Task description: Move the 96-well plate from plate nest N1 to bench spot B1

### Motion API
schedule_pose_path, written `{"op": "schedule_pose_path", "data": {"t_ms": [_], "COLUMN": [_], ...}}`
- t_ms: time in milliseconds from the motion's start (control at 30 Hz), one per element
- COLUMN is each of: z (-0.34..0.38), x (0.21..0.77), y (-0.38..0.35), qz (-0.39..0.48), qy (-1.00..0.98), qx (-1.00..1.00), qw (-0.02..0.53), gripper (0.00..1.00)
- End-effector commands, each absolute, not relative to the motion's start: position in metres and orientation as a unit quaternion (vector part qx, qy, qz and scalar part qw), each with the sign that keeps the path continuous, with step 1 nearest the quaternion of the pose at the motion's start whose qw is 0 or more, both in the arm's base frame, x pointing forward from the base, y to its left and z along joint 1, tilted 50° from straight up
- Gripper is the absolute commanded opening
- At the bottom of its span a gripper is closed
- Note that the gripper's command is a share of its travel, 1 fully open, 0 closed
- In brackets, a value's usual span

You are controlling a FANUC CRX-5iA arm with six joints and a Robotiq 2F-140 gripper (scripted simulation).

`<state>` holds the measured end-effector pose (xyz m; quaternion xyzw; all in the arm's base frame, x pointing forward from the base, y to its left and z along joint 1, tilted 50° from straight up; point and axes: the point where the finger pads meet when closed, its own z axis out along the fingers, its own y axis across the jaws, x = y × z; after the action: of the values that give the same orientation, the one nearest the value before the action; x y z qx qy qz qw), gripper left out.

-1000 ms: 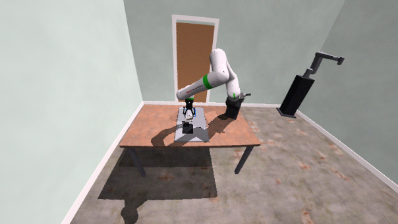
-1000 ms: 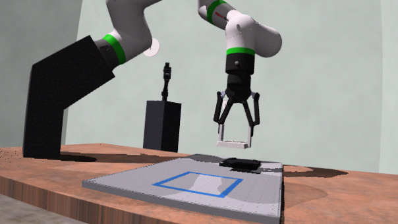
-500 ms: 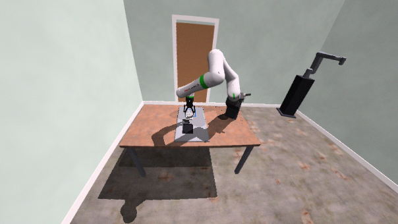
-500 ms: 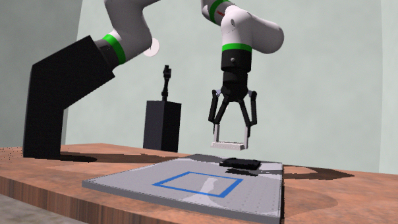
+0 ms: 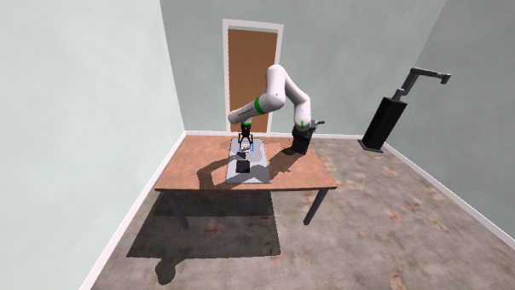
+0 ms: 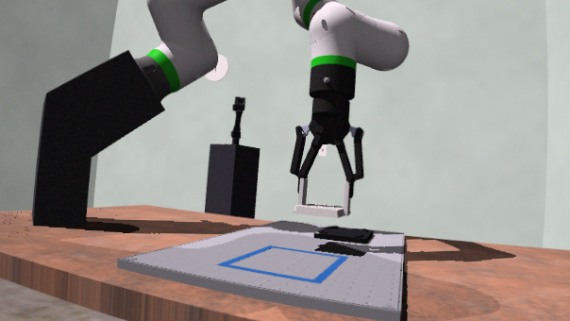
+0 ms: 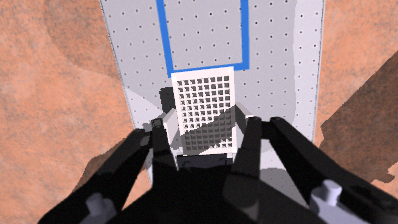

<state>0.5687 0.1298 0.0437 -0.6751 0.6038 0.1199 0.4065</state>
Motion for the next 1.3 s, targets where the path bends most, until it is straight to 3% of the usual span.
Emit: {"op": "schedule_pose_path", "data": {"t_ms": [0,1267], "z": [0.037,-0.042], "x": [0.571,0.593], "y": [0.123,0.045], "qz": [0.120,0.120], "qy": [0.604,0.604], "qx": [-0.675,-0.675], "qw": [0.407,0.407], "gripper": [0.00,0.00]}}
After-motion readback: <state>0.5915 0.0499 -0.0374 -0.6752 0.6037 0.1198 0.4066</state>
